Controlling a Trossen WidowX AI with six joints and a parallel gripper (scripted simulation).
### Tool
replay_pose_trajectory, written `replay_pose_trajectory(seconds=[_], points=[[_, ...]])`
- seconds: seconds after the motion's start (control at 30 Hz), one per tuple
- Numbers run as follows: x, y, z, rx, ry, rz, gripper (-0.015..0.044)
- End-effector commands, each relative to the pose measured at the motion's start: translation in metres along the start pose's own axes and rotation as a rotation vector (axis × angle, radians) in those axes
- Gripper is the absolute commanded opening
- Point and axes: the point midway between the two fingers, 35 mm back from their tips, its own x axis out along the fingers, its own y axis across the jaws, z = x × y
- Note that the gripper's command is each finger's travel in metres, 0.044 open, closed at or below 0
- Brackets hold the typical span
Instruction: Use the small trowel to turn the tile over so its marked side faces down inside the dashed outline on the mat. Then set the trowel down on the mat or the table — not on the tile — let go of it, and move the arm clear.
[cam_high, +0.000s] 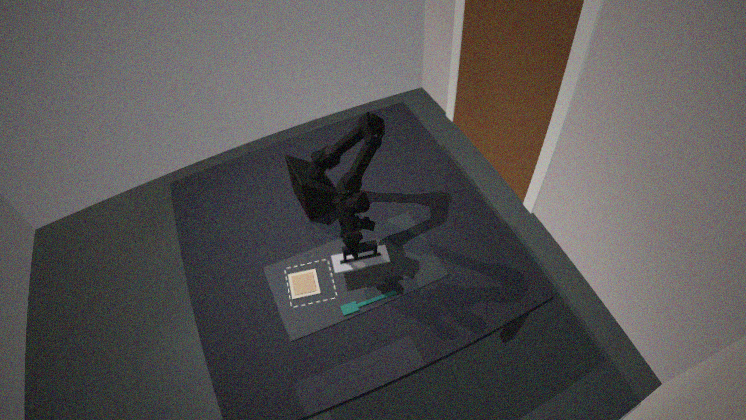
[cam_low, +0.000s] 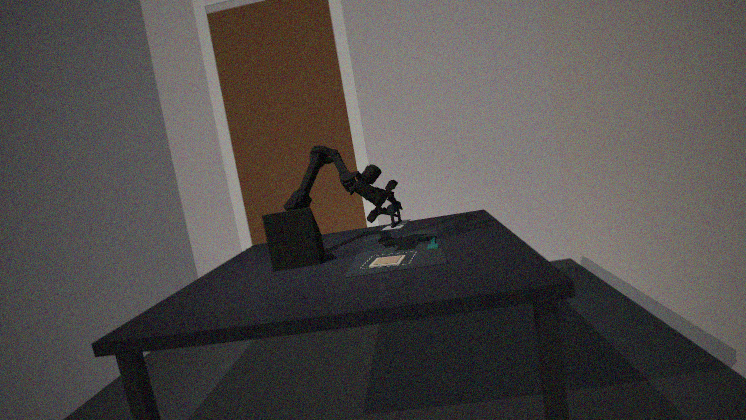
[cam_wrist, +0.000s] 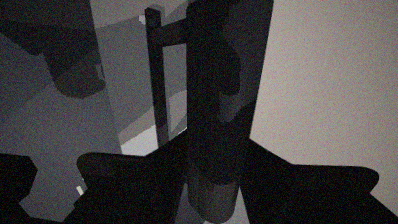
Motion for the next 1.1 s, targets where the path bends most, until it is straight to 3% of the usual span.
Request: replay_pose_trajectory(seconds=[0.0,1.07], points=[[-0.0018,-0.0056,0.0015,0.004,0.0,-0.017,0.0],[0.0013,-0.0082,-0.0065,0.021,0.008,-0.013,0.0]])
